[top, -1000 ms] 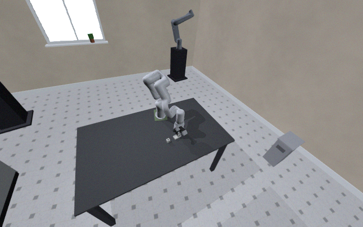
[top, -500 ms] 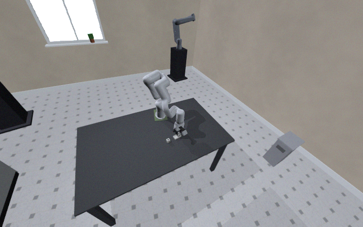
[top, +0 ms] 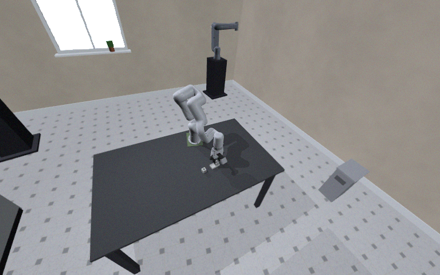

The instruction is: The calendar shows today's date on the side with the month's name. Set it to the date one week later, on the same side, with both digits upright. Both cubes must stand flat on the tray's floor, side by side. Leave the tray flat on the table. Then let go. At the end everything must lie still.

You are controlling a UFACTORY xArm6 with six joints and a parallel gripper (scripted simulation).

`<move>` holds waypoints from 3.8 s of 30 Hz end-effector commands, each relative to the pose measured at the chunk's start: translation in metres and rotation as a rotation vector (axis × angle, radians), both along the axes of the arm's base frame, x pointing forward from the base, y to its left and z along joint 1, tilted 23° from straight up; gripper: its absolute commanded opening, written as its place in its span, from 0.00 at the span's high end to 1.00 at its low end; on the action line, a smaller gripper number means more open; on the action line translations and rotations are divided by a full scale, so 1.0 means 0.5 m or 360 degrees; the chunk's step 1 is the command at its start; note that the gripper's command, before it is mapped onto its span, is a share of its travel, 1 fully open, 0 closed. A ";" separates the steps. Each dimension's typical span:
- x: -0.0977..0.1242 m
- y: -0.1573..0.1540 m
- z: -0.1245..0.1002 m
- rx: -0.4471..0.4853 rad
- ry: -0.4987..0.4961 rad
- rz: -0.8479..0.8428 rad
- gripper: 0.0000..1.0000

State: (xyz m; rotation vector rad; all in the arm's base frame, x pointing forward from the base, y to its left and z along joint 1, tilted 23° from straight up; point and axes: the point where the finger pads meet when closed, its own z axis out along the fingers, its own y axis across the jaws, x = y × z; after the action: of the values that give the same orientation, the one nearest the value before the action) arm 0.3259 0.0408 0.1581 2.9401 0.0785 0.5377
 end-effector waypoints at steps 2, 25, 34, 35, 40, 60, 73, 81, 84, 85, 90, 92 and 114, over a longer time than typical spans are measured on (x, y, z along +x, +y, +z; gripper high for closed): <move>0.002 0.001 0.003 0.0001 -0.0005 0.0001 0.51; 0.004 0.001 0.003 0.0001 -0.0005 0.0001 0.51; 0.004 0.001 0.003 0.0001 -0.0005 0.0001 0.51; 0.004 0.001 0.003 0.0001 -0.0005 0.0001 0.51; 0.004 0.001 0.003 0.0001 -0.0005 0.0001 0.51; 0.004 0.001 0.003 0.0001 -0.0005 0.0001 0.51; 0.013 -0.002 -0.019 0.0001 -0.0005 0.0000 0.51; 0.020 -0.005 -0.038 0.0001 -0.0005 0.0000 0.51; 0.023 -0.006 -0.044 0.0001 -0.0005 0.0000 0.51; 0.023 -0.006 -0.046 0.0001 -0.0005 0.0000 0.51; 0.024 -0.007 -0.049 0.0001 -0.0005 0.0001 0.51; 0.024 -0.007 -0.049 0.0001 -0.0005 0.0001 0.51; 0.024 -0.007 -0.049 0.0001 -0.0005 0.0001 0.51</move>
State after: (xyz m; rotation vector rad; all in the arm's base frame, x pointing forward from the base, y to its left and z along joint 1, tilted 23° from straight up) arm 0.3372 0.0371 0.1326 2.9402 0.0784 0.5379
